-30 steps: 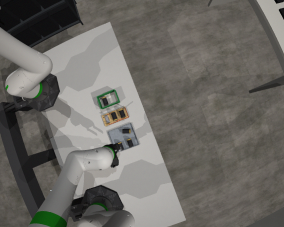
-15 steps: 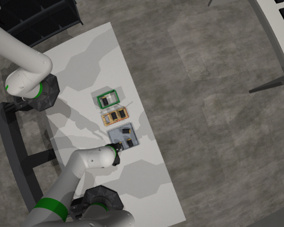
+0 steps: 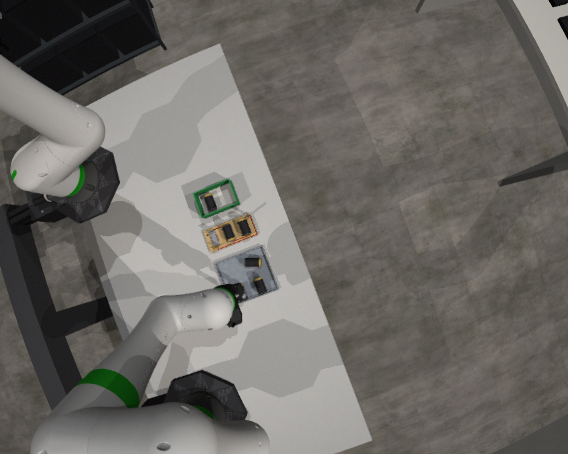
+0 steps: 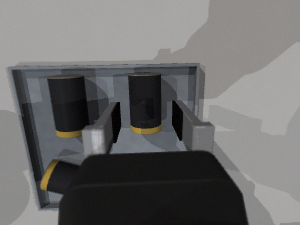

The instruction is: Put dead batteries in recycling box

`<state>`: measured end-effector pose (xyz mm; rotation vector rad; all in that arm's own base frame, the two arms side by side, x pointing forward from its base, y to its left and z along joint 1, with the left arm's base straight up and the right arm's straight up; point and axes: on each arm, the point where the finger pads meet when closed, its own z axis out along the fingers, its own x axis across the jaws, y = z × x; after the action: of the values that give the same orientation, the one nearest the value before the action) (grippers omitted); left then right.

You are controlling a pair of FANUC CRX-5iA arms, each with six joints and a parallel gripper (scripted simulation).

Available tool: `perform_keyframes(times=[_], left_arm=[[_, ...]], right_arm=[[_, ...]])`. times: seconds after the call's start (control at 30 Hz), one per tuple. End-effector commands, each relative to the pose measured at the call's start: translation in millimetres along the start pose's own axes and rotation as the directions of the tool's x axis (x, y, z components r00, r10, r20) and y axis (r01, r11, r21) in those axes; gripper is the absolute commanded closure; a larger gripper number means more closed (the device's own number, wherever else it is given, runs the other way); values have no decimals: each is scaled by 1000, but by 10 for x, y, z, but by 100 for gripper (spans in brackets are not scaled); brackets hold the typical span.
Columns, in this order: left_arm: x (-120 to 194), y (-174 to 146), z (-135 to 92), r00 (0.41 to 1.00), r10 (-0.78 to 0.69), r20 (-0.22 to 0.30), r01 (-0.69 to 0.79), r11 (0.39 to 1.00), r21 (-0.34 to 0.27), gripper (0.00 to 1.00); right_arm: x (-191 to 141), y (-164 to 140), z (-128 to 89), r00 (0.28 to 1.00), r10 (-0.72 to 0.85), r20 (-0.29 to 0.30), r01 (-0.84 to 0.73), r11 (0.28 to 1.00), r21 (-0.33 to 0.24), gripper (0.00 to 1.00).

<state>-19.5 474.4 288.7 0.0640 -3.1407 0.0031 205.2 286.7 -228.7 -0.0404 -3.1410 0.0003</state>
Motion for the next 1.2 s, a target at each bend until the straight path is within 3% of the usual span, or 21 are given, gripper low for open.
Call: perform_keyframes(times=[0.0, 0.83, 1.17], left_arm=[[-1, 2, -9, 1000, 0, 0, 0, 1000, -2, 0], [-1, 2, -9, 1000, 0, 0, 0, 1000, -2, 0], [-1, 2, -9, 1000, 0, 0, 0, 1000, -2, 0]], right_arm=[[-3, 7, -4, 1000, 0, 1, 0, 1000, -1, 10], [-3, 7, 4, 1000, 0, 1, 0, 1000, -1, 10], [-3, 7, 322, 1000, 0, 1, 0, 1000, -1, 10]])
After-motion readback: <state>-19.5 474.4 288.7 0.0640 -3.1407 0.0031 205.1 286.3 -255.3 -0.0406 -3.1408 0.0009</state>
